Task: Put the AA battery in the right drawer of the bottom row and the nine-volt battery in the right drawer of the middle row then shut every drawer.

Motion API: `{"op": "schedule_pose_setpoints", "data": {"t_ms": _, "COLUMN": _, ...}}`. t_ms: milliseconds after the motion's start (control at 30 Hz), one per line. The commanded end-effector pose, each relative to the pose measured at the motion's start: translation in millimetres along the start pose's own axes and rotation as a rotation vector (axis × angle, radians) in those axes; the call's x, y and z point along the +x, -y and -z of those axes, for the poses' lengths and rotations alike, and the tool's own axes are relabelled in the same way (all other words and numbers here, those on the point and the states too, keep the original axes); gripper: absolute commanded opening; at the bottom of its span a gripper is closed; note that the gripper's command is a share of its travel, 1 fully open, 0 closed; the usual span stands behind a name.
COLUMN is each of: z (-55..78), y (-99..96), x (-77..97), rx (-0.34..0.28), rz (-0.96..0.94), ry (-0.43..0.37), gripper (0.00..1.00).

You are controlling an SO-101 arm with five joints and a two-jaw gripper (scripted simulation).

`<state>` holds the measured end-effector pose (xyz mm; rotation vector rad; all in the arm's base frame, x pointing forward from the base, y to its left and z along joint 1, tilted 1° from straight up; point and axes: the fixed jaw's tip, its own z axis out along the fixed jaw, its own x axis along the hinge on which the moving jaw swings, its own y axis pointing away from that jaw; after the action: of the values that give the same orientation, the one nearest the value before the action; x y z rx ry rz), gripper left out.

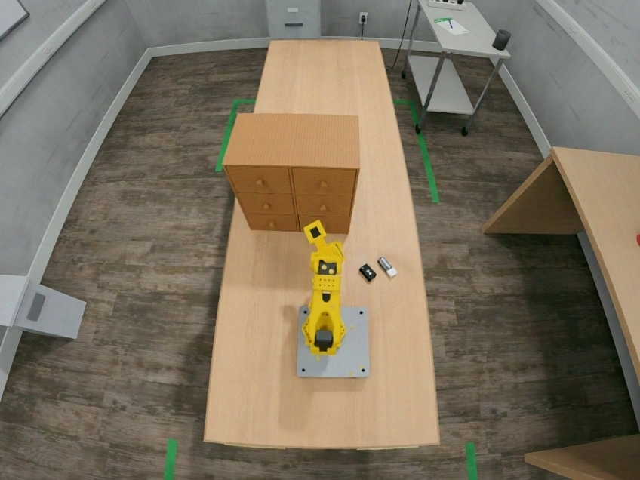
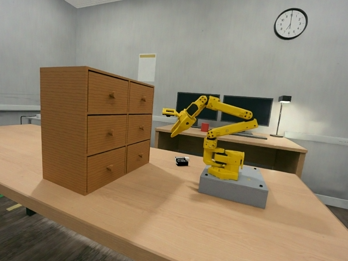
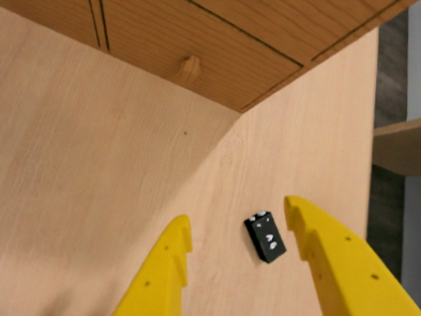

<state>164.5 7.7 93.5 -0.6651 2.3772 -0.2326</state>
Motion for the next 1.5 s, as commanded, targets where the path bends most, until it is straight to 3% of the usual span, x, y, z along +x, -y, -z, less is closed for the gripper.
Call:
{"op": "schedule_pose_setpoints", "data": {"t_ms": 0, "z": 3.3, "y": 3.7, "x": -3.5, "rx": 0.015, "rz": -0.102, "ry": 0.016, "gripper": 0.21}}
{"op": "schedule_pose_setpoints", "data": {"t_ms": 633, "z": 3.3, "y": 6.4, "x": -5.6, "rx": 0.020, "rz": -0.520, "ry": 0.017, "gripper": 0.21}}
{"op": "schedule_pose_setpoints", "data": {"t_ms": 1467, "z": 3.3, "y": 6.4, "x": -5.6, "rx": 0.020, "rz": -0.520, "ry": 0.017, "gripper": 0.21}}
